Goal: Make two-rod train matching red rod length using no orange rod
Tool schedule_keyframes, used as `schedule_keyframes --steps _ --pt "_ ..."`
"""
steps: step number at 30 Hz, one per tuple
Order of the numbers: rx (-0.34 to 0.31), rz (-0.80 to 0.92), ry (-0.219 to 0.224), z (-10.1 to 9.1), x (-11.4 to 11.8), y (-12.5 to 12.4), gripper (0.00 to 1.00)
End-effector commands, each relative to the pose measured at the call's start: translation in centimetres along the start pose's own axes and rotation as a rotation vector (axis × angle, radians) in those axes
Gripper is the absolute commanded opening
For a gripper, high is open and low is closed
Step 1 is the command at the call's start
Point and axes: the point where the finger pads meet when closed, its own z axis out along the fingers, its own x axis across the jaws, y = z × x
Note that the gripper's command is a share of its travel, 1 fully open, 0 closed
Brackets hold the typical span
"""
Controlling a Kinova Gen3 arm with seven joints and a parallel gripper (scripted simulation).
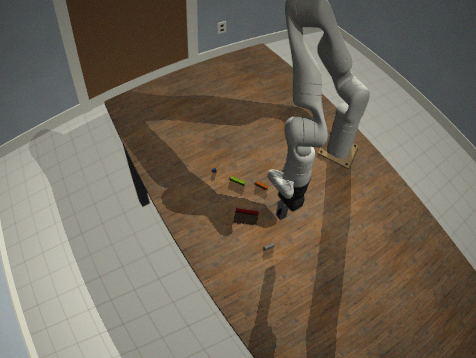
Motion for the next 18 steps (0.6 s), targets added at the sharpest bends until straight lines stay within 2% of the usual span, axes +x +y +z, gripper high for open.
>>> schedule_keyframes --steps 1,10,18 --pt "-0.010 -0.005 -0.001 1.9 -0.5 0.5 0.24" --pt "-0.010 -0.005 -0.001 3.3 -0.5 0.5 0.24" --pt "-0.011 -0.005 -0.002 3.3 -0.5 0.5 0.24"
